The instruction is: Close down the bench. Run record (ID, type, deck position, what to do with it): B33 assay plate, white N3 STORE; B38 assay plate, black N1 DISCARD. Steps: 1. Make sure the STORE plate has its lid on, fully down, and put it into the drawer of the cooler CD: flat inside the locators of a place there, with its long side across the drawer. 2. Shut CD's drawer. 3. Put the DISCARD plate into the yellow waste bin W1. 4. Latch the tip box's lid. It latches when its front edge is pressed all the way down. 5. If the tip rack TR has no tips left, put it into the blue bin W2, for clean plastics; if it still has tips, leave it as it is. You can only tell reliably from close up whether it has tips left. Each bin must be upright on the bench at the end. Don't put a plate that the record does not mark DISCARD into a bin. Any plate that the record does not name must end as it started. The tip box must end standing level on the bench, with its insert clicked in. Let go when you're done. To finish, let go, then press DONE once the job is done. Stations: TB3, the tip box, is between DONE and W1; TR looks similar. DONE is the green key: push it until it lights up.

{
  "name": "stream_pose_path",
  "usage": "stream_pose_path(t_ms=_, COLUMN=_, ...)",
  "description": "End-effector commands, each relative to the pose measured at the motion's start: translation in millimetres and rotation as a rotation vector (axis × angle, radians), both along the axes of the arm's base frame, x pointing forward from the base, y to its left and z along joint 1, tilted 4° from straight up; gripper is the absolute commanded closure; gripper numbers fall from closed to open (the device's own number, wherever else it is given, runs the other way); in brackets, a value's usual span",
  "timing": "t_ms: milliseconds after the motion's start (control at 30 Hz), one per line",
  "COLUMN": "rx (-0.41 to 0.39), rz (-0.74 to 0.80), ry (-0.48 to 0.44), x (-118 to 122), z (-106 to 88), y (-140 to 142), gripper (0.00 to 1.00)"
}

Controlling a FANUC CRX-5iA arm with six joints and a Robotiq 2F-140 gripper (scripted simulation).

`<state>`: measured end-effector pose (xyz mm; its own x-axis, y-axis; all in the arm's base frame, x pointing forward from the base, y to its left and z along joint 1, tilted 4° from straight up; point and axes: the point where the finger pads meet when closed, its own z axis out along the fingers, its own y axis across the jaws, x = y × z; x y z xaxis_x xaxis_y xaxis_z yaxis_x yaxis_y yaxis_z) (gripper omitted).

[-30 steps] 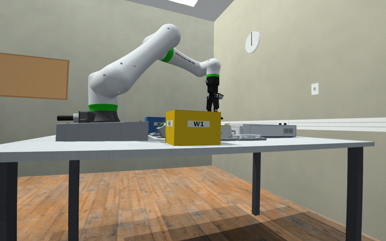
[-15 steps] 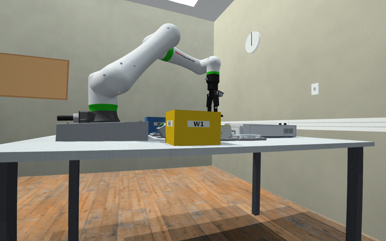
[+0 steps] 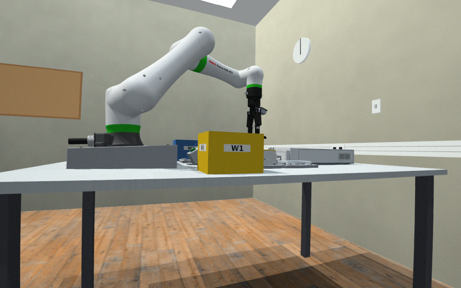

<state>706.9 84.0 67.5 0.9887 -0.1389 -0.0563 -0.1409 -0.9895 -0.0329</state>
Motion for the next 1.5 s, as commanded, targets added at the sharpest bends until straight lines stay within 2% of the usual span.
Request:
stream_pose_path(t_ms=0, rx=0.0, rz=-0.005, ry=-0.003, x=-7, z=1.5, y=-8, gripper=0.9)
stream_pose_path(t_ms=1467, rx=0.0, rz=-0.005, ry=-0.003, x=-75, z=1.7, y=-83, gripper=0.9)
